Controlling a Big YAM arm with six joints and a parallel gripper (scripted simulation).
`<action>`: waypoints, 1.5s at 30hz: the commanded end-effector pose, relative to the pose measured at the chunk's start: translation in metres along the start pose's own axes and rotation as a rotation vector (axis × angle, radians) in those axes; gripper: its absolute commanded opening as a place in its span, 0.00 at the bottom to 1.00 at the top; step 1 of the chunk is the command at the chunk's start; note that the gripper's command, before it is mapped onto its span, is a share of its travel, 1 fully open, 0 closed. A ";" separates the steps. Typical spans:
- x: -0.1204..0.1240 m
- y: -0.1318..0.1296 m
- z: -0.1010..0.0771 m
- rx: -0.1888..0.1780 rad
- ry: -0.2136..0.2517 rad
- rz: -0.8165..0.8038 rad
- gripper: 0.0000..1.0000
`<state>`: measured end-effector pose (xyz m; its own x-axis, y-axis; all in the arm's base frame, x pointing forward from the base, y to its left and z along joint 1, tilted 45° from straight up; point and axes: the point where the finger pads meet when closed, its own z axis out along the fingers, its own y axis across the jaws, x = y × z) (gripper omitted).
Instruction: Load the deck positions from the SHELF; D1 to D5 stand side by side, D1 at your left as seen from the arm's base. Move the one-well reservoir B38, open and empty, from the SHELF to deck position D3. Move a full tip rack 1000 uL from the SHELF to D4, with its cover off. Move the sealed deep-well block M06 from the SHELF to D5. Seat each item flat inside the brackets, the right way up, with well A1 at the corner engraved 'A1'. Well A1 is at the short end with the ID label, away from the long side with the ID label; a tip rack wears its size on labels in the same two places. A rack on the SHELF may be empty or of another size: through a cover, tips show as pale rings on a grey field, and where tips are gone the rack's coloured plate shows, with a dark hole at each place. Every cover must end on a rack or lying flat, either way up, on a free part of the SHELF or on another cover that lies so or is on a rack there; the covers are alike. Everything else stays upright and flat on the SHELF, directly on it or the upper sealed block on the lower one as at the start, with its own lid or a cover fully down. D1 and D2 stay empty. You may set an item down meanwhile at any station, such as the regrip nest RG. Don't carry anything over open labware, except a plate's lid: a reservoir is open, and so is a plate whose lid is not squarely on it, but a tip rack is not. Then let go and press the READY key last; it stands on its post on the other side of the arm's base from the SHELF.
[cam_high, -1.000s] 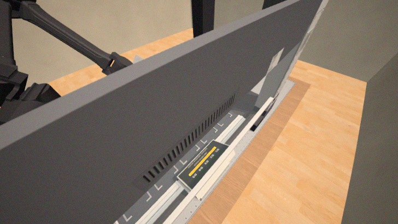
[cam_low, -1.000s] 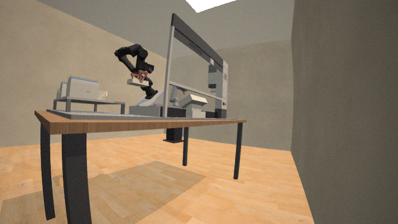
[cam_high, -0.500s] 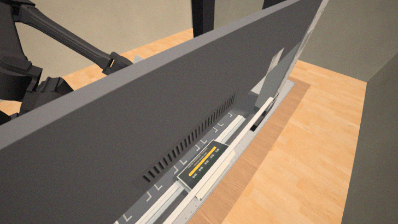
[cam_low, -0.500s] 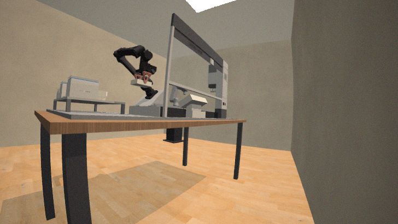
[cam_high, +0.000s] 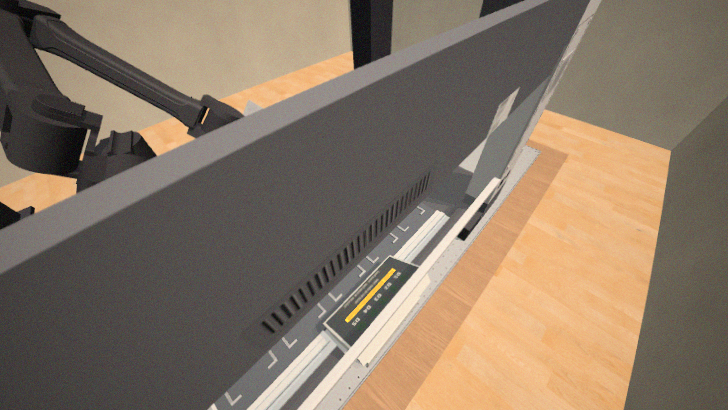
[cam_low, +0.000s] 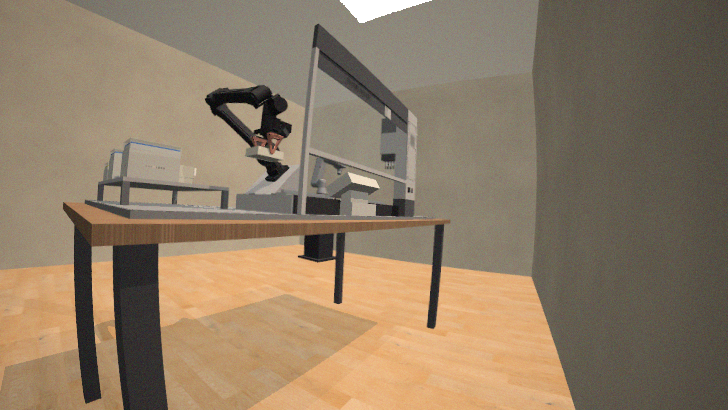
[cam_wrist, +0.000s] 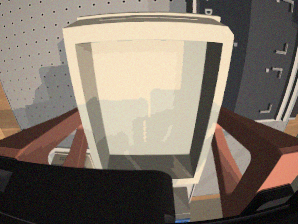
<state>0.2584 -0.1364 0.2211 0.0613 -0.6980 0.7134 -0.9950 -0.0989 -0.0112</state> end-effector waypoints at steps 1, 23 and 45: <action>-0.011 -0.001 -0.003 0.000 -0.002 0.004 0.00; -0.057 0.000 -0.003 0.000 -0.001 0.004 0.00; -0.099 0.002 -0.003 0.000 -0.003 0.005 0.00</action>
<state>0.2517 -0.0727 0.1565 0.0579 -0.6984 0.7134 -0.9952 -0.0968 -0.0140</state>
